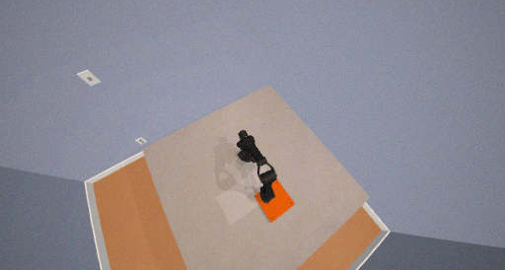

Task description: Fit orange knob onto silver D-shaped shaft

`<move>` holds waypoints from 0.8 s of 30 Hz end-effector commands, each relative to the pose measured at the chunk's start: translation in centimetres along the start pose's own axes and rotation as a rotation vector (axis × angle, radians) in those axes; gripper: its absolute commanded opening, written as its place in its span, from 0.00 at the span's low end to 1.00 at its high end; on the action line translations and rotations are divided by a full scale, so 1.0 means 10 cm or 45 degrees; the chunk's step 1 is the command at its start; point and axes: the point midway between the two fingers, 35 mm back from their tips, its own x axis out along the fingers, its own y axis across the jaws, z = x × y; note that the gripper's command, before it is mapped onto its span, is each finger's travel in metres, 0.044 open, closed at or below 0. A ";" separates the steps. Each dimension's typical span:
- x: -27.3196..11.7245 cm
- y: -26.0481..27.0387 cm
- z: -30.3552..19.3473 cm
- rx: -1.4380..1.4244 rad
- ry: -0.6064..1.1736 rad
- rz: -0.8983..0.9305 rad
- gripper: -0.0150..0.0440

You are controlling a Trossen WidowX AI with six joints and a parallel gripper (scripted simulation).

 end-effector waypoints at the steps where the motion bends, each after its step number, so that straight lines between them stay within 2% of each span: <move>1: 0.01 -0.01 -0.01 -0.080 -0.001 -0.003 0.25; 24: 0.04 0.01 0.00 -0.098 -0.001 -0.003 0.25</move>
